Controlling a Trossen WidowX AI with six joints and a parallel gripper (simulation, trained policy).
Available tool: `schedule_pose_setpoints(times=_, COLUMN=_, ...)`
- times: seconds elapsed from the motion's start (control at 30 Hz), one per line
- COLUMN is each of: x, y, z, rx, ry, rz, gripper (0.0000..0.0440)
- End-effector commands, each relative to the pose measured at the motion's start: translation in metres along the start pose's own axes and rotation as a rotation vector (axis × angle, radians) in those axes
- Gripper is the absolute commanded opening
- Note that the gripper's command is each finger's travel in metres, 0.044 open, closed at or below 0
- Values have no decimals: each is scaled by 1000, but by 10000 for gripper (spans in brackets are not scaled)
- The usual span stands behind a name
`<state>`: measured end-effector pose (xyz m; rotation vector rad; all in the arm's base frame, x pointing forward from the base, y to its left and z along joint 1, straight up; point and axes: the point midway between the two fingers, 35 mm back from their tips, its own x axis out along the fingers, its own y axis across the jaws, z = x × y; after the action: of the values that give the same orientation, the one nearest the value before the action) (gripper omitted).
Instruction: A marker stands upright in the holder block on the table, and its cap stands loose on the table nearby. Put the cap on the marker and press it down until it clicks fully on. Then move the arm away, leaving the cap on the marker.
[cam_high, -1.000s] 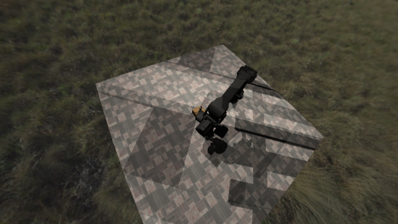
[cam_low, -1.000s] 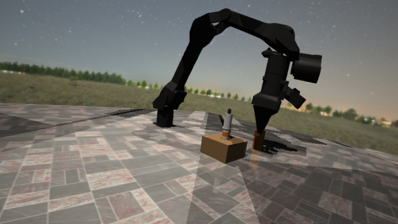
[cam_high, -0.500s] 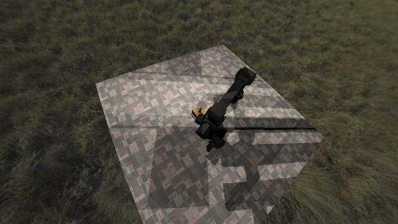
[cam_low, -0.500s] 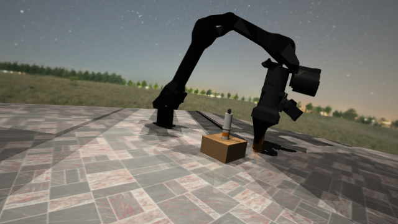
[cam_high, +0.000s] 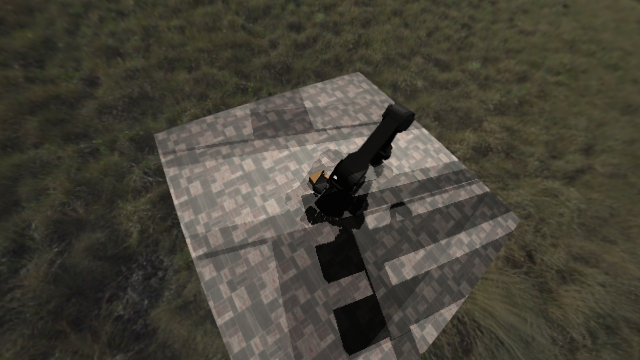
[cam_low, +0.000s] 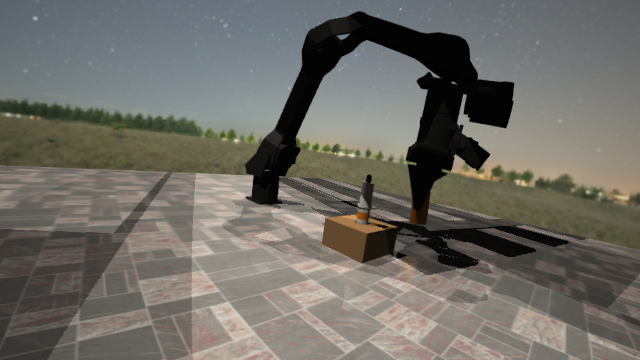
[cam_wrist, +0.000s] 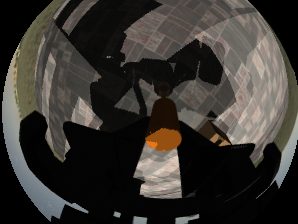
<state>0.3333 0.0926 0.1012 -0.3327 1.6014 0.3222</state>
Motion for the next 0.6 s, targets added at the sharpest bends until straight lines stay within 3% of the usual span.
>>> schedule_pose_setpoints(times=0.0, x=-14, y=-6, z=1, rx=1, ry=-22, rz=-9, gripper=37)
schedule_pose_setpoints(times=0.57, x=-67, y=-51, z=-25, rx=76, ry=-53, rz=-1, gripper=28)
